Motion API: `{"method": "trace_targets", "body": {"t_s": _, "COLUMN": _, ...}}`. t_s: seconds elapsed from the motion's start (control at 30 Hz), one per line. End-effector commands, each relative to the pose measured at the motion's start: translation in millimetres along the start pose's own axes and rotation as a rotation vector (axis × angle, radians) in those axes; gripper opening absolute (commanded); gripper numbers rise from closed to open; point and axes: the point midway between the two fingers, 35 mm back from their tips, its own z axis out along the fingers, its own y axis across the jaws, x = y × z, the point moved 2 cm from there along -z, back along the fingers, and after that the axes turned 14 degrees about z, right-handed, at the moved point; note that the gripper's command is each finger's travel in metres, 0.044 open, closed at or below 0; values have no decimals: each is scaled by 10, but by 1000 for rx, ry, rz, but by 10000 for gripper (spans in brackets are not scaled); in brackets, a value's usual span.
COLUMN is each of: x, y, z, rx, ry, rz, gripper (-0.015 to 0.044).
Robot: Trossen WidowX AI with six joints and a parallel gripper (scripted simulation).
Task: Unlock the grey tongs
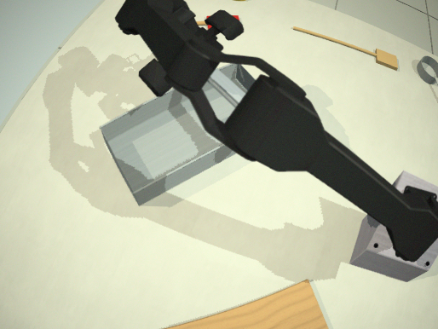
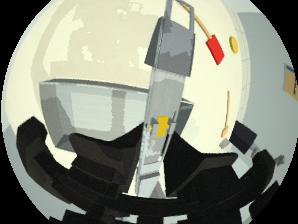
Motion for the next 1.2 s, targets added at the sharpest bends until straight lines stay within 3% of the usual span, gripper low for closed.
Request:
{"method": "trace_targets", "body": {"t_s": 0.0, "x": 12, "y": -36, "z": 10, "rx": -120, "ry": 34, "rz": 4, "gripper": -150}}
{"method": "trace_targets", "body": {"t_s": 0.23, "x": 20, "y": -34, "z": -25, "rx": -314, "ry": 67, "rz": 3, "gripper": -150}}
{"method": "trace_targets", "body": {"t_s": 0.63, "x": 36, "y": 3, "z": -61, "rx": -309, "ry": 62, "rz": -4, "gripper": -150}}
{"method": "trace_targets", "body": {"t_s": 1.17, "x": 577, "y": 587, "z": -543, "rx": -309, "ry": 27, "rz": -192, "gripper": -150}}
